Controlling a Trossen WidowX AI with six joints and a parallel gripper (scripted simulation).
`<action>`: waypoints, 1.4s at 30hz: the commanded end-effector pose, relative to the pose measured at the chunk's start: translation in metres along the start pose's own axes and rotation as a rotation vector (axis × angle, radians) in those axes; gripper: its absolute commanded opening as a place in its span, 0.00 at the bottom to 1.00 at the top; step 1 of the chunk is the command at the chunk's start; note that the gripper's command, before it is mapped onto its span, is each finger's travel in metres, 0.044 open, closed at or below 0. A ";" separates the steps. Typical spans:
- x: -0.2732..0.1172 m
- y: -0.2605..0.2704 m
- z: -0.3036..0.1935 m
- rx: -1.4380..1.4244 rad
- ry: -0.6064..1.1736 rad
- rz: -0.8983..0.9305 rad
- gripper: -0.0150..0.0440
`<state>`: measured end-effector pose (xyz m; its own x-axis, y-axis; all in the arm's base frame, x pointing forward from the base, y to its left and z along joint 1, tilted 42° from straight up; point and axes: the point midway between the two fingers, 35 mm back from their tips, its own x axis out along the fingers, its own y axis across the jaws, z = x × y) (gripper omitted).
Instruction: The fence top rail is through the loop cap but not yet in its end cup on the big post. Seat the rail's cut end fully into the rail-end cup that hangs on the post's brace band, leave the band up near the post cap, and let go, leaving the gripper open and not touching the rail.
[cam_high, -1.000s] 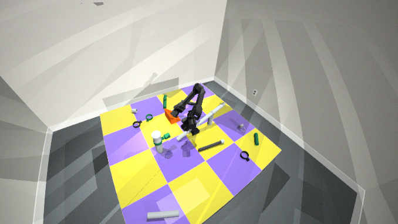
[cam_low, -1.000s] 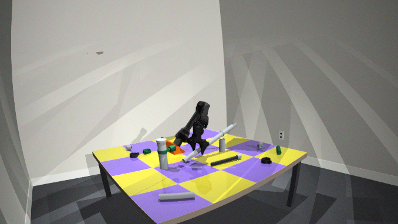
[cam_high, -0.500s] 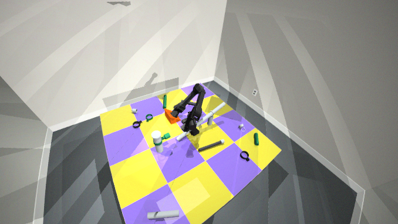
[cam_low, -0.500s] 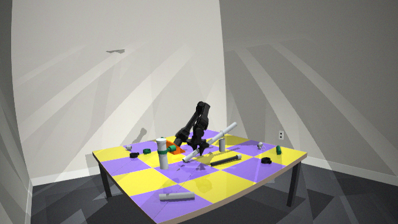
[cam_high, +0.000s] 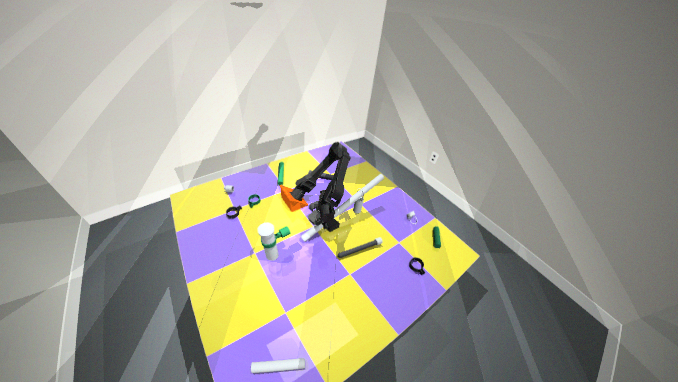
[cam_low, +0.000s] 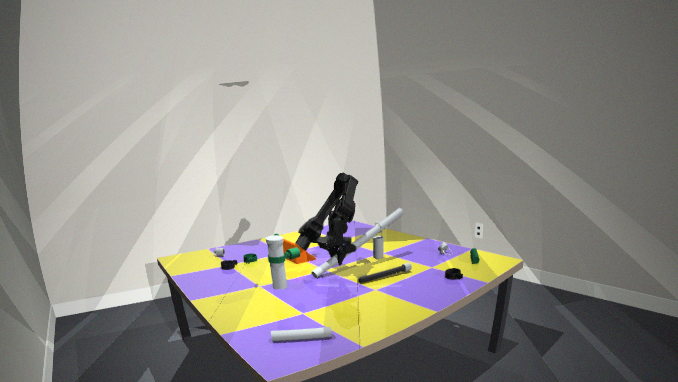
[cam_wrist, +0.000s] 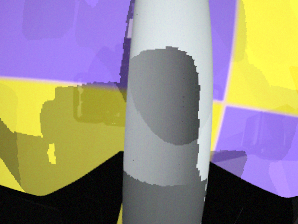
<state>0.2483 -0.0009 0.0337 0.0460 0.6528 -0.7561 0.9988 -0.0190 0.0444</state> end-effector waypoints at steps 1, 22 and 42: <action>-0.001 0.001 0.000 0.000 0.006 0.006 0.39; -0.075 -0.008 0.041 0.026 -0.282 -0.003 0.25; -0.071 -0.008 0.038 0.029 -0.256 -0.008 0.25</action>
<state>0.2371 -0.0747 0.0616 0.0363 0.4398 -0.8974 0.9990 -0.0384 0.0215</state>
